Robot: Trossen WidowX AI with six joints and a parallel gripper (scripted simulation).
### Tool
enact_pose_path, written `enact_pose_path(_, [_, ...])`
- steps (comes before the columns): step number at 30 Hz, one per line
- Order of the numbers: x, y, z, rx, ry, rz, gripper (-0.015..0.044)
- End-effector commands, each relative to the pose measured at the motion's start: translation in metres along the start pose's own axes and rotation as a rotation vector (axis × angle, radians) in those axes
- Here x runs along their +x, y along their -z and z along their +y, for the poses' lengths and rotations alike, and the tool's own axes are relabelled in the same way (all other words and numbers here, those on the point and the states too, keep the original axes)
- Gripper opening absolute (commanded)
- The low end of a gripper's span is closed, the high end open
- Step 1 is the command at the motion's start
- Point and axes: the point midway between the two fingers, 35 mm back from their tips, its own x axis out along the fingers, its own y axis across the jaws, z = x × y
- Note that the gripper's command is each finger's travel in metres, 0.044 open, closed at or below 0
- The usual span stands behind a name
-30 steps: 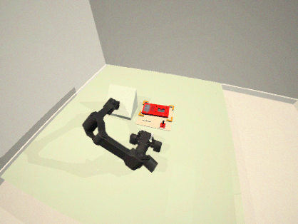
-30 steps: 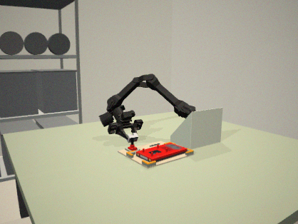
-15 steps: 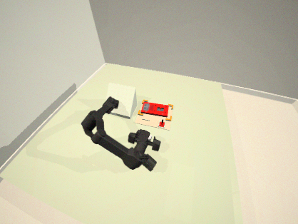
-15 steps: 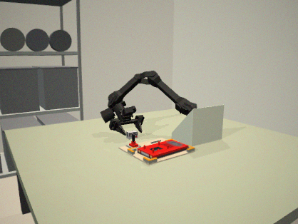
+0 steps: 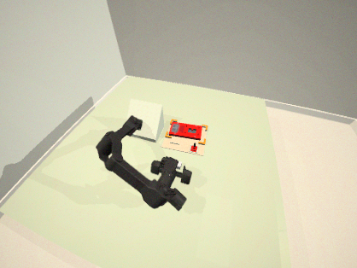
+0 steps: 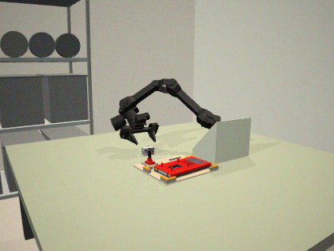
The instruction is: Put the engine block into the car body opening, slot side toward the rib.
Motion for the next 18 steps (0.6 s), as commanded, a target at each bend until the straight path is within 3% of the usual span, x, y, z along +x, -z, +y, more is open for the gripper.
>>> enact_pose_path(1, [0.000,0.000,0.000,0.000,0.000,0.000,0.0440])
enact_pose_path(10, [0.002,-0.001,0.001,0.000,-0.011,0.017,0.0440])
enact_pose_path(18, [0.016,-0.009,0.005,0.004,-0.111,0.241,0.0440])
